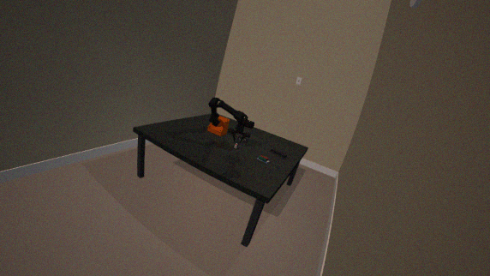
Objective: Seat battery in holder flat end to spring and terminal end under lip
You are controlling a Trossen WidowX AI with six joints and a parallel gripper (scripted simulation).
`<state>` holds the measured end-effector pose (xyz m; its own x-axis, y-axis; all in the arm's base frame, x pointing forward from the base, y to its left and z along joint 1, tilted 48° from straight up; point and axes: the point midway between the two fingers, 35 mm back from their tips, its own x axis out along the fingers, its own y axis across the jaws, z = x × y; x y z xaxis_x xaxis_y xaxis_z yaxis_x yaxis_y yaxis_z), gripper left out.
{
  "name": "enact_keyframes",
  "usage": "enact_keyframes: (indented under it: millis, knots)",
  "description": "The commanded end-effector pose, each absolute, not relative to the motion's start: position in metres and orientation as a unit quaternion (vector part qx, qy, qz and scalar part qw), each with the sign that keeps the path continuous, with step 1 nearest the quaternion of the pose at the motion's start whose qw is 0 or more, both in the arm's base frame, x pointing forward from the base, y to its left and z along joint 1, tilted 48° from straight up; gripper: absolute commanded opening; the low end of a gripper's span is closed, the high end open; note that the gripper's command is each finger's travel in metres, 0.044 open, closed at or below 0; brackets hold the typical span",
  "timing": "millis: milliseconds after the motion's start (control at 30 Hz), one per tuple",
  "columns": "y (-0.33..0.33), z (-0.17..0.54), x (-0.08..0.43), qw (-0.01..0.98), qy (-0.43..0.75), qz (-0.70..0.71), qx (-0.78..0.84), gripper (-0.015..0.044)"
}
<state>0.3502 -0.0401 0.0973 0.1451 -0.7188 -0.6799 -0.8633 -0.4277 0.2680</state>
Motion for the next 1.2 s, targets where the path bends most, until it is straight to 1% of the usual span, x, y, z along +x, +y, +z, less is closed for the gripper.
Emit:
enact_keyframes:
  millis: [0, 800, 967, 1100, 1167]
  knots:
    - [-0.046, 0.091, 0.35, 0.088, 0.528, 0.389, -0.75, 0.0242]
    - [-0.073, 0.068, 0.355, 0.086, 0.528, 0.388, -0.751, 0.0242]
    - [-0.073, 0.068, 0.355, 0.086, 0.528, 0.388, -0.751, 0.0111]
    - [-0.073, 0.068, 0.355, 0.086, 0.528, 0.388, -0.751, 0.0084]
    - [-0.073, 0.068, 0.355, 0.086, 0.528, 0.388, -0.751, 0.008]
